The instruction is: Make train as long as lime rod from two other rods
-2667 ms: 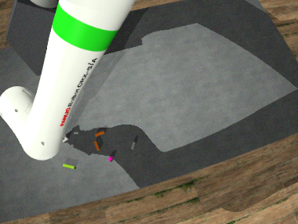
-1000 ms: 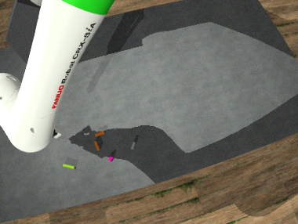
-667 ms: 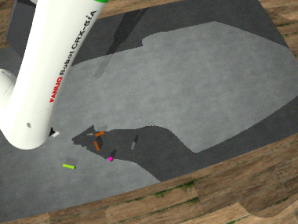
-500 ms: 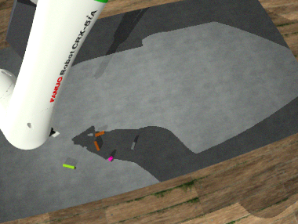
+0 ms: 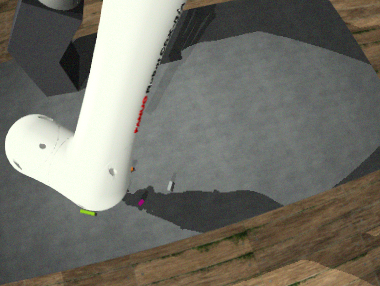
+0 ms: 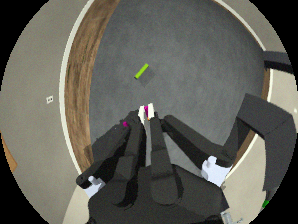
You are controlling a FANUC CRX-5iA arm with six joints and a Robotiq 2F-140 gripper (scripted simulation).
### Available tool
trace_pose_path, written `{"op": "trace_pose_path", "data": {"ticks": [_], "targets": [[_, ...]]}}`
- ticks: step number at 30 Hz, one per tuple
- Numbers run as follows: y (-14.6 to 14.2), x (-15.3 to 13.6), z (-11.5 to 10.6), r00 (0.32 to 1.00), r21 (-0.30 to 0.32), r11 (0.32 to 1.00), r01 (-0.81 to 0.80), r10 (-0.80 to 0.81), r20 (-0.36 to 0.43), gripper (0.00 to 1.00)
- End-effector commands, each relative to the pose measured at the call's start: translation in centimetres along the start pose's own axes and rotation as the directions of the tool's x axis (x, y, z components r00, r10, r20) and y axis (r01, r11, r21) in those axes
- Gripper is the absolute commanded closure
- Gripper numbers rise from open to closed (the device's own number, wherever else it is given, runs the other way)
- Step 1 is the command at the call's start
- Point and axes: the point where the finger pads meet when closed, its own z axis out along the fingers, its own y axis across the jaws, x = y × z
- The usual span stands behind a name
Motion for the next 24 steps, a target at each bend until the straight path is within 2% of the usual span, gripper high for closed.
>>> {"op": "trace_pose_path", "data": {"ticks": [1, 14, 24], "targets": [[-0.3, 0.0, 0.0, 1.000, -0.002, 1.000, 0.005, -0.005, 0.000, 0.97], [-0.3, 0.0, 0.2, 1.000, -0.002, 1.000, 0.005, -0.005, 0.000, 0.97], [-0.3, 0.0, 2.3, 1.000, -0.002, 1.000, 0.005, -0.005, 0.000, 0.97]]}}
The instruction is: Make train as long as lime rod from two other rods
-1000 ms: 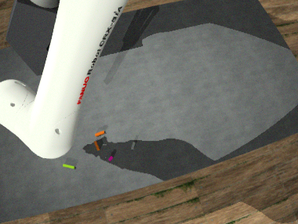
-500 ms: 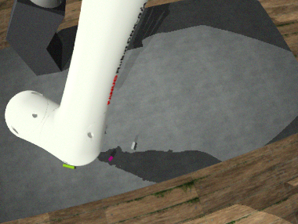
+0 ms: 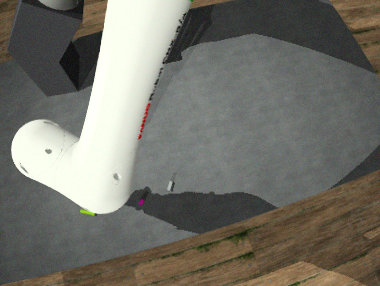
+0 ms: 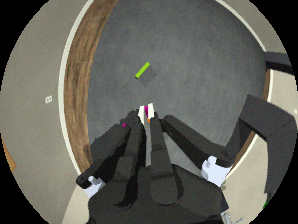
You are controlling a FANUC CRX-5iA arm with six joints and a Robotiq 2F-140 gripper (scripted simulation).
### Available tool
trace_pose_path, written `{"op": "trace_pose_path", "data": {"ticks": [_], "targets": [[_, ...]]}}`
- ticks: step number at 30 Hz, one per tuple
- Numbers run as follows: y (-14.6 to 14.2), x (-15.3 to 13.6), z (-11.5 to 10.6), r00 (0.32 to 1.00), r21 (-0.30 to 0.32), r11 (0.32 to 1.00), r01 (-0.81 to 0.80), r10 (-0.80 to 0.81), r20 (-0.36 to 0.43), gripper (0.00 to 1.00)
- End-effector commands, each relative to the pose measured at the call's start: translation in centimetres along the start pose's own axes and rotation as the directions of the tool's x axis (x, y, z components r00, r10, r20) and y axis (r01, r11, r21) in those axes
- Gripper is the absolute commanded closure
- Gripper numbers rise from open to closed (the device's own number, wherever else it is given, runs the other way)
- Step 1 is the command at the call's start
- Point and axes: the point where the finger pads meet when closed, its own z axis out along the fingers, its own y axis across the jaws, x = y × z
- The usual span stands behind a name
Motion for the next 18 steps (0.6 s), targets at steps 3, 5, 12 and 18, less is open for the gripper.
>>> {"op": "trace_pose_path", "data": {"ticks": [3, 5, 12, 18], "targets": [[0.0, 0.0, 2.0, 1.000, 0.000, 1.000, 0.000, 0.000, 0.000, 0.97], [0.0, 0.0, 2.9, 1.000, 0.000, 1.000, 0.000, 0.000, 0.000, 0.97], [-0.1, 0.1, 5.7, 1.000, 0.000, 1.000, 0.000, 0.000, 0.000, 0.97], [-0.1, 0.1, 6.7, 1.000, 0.000, 1.000, 0.000, 0.000, 0.000, 0.97]]}}
